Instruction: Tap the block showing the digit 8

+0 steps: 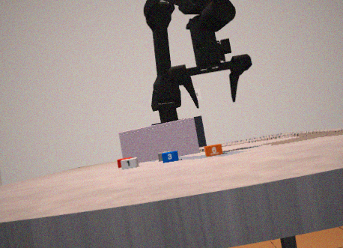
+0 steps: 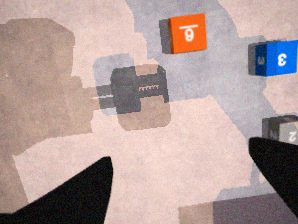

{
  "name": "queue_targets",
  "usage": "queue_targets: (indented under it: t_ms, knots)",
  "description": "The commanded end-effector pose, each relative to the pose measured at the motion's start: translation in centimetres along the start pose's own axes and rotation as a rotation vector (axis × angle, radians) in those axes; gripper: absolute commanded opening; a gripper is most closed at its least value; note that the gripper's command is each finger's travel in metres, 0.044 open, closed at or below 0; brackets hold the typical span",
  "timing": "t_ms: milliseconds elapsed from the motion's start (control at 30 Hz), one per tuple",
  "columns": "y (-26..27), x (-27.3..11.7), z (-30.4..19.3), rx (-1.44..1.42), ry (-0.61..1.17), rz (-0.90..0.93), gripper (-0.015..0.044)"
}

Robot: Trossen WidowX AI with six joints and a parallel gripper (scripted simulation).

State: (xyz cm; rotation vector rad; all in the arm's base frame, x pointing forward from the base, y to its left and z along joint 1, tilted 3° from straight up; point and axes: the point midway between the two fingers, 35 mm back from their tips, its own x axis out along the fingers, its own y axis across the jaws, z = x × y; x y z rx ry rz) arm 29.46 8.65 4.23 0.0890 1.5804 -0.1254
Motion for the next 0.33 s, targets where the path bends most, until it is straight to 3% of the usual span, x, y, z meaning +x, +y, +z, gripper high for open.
queue_targets:
  t_ms: [0,300]
  knots:
    - [6.3,-1.6,-2.6,0.001,0.006,0.007,0.04]
    - [7.8,-2.0,-3.5,0.001,0.007,0.007,0.04]
